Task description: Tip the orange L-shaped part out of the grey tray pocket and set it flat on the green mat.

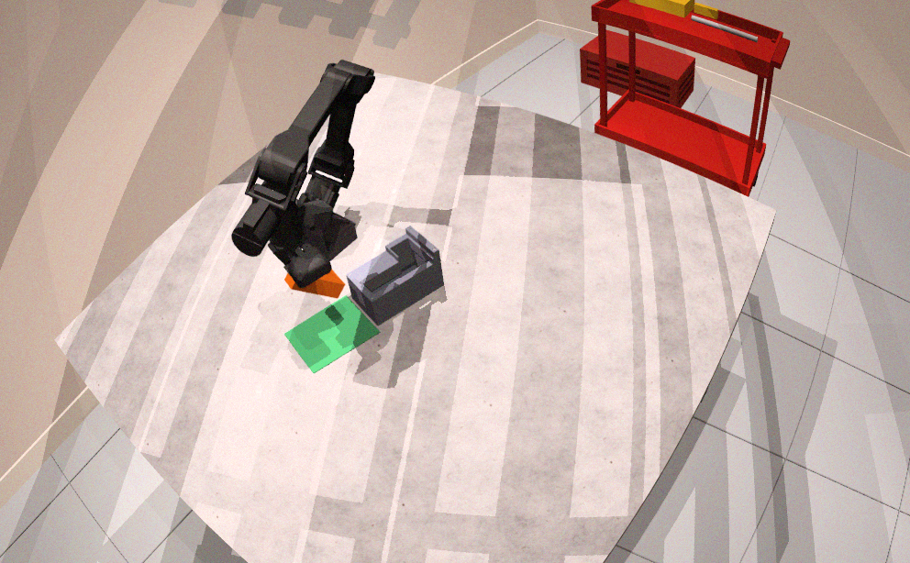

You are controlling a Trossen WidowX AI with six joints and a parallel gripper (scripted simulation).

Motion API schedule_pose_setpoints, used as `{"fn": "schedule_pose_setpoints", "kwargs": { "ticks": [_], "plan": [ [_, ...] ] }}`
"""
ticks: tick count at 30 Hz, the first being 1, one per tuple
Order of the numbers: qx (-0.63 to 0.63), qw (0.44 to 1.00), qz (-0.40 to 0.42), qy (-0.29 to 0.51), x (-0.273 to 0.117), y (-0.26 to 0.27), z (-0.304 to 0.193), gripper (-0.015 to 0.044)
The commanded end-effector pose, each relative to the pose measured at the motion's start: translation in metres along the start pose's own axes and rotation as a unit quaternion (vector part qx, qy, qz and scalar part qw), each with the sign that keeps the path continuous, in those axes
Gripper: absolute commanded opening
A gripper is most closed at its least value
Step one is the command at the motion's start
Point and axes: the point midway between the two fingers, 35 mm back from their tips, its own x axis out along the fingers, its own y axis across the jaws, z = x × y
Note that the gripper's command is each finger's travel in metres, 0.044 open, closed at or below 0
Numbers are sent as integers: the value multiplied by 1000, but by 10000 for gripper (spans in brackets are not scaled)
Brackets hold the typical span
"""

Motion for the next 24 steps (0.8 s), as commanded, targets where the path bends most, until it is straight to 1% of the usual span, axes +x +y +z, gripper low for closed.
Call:
{"fn": "schedule_pose_setpoints", "kwargs": {
  "ticks": [1, 24],
  "plan": [
    [-4, 1000, -1, 6, -1, -1, -4, 0],
    [-4, 1000, -1, 5, 35, -2, -5, 0]
  ]
}}
